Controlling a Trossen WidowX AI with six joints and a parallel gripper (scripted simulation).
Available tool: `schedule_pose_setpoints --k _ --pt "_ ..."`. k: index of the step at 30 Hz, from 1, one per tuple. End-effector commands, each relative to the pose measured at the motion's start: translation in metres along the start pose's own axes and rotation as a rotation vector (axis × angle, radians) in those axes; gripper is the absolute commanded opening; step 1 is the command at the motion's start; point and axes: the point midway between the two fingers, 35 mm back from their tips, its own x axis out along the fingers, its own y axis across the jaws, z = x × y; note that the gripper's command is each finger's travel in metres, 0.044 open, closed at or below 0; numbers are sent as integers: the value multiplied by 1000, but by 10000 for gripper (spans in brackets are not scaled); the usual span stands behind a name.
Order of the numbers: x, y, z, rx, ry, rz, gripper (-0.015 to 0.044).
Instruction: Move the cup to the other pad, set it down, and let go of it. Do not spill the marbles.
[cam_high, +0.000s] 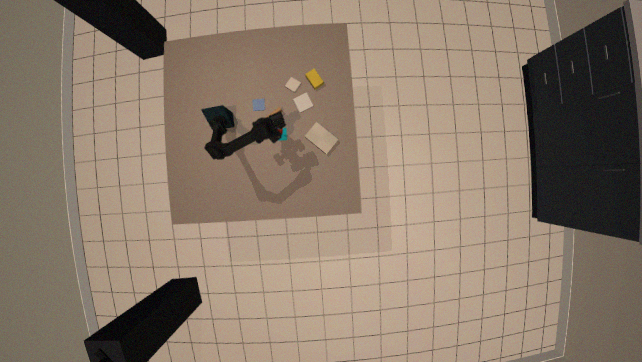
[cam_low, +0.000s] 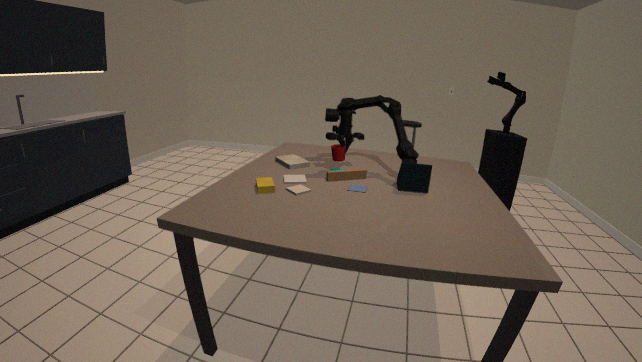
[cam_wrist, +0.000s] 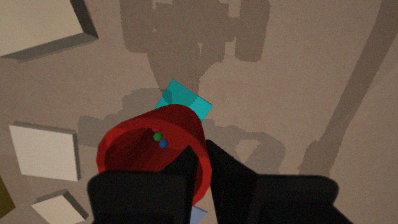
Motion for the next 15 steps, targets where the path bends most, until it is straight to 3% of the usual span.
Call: schedule_pose_setpoints --k 1,15 --pt "6 -1 0 -5 -4 -3 0" --pt "24 -1 1 -5 -4 -3 0"
